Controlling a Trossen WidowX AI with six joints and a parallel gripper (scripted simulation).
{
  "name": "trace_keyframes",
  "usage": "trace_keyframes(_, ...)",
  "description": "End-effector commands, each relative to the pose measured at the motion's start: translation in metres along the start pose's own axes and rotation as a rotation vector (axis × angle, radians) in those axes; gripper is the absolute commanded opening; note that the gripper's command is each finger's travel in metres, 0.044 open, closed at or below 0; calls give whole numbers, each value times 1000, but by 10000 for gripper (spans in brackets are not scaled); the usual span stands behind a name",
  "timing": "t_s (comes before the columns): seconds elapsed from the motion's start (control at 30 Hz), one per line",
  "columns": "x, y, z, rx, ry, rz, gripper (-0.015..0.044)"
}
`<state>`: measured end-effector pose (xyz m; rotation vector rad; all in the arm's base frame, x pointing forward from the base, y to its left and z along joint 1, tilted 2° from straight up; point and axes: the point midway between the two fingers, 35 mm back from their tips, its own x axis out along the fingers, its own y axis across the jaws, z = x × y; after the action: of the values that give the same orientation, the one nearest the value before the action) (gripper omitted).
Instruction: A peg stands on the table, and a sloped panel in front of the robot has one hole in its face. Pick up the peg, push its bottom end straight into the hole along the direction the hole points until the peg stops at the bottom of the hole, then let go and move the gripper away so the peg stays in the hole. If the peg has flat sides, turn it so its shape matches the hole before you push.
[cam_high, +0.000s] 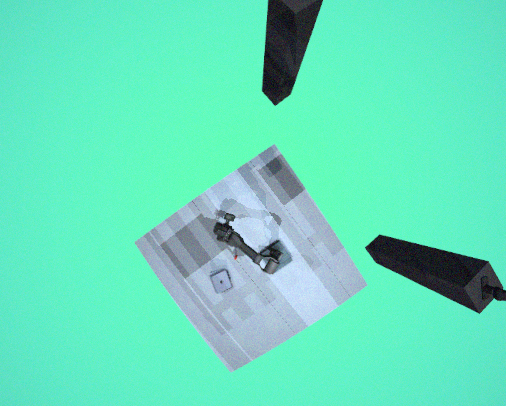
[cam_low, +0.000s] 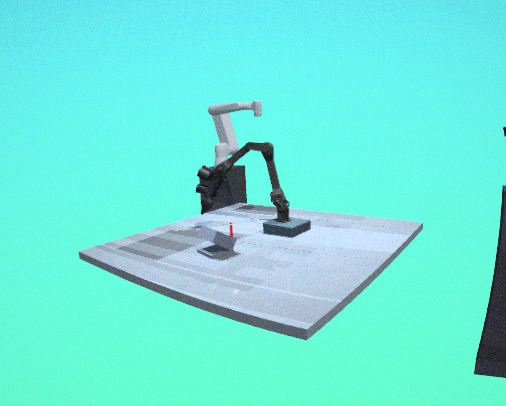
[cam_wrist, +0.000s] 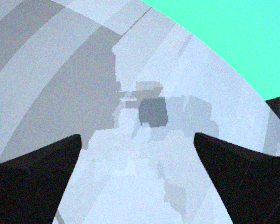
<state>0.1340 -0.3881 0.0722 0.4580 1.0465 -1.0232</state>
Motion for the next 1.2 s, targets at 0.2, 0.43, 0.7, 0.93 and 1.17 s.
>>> trace_keyframes(0.2,-14,54,-18,-181,88,93,440)
trace_keyframes(0.43,-27,87,-31,-306,143,152,440)
trace_keyframes(0.7,-43,121,-50,-448,204,214,440)
trace_keyframes(0.93,-59,146,-67,-570,255,264,440)
trace_keyframes(1.17,-76,168,-85,-690,306,310,440)
